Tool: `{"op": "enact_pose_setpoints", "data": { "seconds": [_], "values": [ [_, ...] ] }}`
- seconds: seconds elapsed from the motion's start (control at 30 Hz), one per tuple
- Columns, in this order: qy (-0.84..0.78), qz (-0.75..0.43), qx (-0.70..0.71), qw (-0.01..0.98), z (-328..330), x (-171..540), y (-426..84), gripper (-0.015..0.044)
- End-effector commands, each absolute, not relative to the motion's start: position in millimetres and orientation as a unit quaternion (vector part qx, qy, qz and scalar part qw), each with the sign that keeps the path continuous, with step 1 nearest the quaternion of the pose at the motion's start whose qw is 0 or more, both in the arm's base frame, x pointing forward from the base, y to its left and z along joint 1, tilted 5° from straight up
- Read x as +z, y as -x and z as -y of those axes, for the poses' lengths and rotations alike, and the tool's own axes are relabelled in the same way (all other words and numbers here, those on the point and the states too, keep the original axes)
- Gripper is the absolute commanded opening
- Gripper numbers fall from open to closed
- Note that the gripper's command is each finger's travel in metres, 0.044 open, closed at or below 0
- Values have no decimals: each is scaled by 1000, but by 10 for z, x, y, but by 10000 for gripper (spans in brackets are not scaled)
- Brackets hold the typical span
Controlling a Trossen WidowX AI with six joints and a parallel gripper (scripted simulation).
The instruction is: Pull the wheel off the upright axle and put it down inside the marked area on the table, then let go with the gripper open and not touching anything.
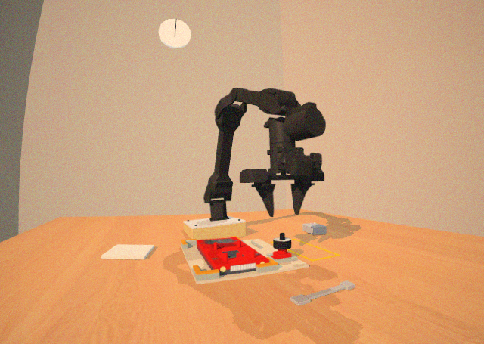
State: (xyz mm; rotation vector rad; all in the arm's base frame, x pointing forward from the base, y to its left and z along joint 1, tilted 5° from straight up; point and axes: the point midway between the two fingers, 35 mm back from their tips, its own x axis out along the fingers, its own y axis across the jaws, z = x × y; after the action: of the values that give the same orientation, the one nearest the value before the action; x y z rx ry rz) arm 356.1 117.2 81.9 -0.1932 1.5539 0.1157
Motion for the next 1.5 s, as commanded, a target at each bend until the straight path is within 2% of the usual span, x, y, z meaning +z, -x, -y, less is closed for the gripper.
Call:
{"op": "enact_pose_setpoints", "data": {
  "seconds": [0.0, 0.23, 0.53, 0.67, 0.93, 1.1, 1.47],
  "values": [
    [93, -706, 50, 700, -1141, 560, -3542, 300],
    [93, -706, 50, 700, -1112, 223, -3520, 300],
    [93, -706, 50, 700, -1106, 181, -3513, 300],
    [89, -705, 51, 701, -1122, 214, -3525, 195],
    [89, -705, 51, 701, -1122, 214, -3525, 142],
    [89, -705, 51, 701, -1123, 222, -3526, 10],
    [89, -705, 51, 701, -1126, 258, -3528, 0]
  ]
}}
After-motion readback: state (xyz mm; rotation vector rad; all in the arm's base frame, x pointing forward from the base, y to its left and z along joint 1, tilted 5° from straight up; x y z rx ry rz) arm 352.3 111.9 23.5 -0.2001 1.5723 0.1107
